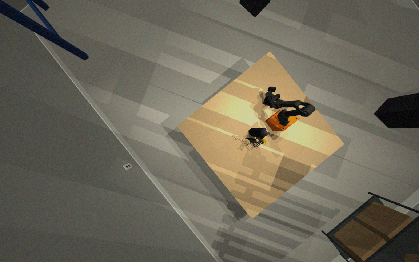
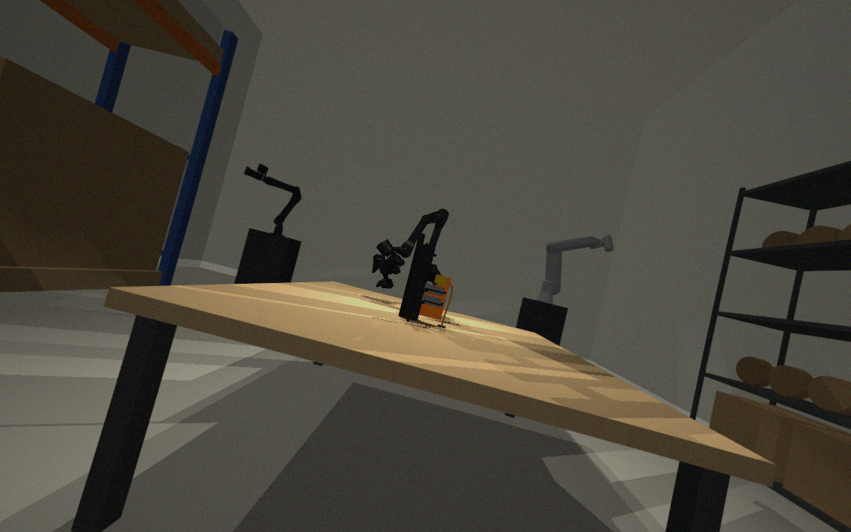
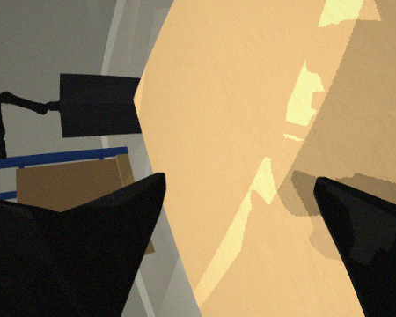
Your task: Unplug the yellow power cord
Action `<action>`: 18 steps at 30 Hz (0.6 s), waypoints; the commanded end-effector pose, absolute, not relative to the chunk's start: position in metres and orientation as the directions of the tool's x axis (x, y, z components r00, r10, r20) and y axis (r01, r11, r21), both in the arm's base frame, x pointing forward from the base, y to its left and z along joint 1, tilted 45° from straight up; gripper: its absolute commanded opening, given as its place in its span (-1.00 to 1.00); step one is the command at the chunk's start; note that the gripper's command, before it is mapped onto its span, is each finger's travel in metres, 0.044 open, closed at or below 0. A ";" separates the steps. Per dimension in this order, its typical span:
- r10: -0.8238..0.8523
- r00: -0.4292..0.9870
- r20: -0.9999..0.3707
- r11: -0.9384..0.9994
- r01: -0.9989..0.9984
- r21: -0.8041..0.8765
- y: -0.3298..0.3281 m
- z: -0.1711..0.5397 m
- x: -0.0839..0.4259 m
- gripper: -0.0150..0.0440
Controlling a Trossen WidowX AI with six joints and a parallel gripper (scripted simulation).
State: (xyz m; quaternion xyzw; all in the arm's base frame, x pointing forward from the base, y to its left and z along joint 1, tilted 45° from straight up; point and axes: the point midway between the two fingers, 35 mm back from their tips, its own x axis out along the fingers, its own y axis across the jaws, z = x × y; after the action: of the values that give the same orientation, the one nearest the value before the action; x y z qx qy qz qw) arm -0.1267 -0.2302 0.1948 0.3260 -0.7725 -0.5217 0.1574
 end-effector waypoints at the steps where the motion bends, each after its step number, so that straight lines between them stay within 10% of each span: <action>1: -0.670 -0.736 -0.098 0.240 -0.339 0.910 -0.231 0.195 -0.126 0.78; 9: -0.782 -0.606 -0.145 0.012 -0.247 0.969 -0.262 0.200 -0.087 0.06; 18: -0.896 -0.387 -0.216 -0.239 0.012 0.971 -0.296 0.204 -0.018 0.05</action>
State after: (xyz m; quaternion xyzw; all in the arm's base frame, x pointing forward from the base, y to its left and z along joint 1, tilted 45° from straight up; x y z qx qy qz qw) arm -0.0429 -0.2856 0.2039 0.4183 -0.5711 -0.6381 0.3030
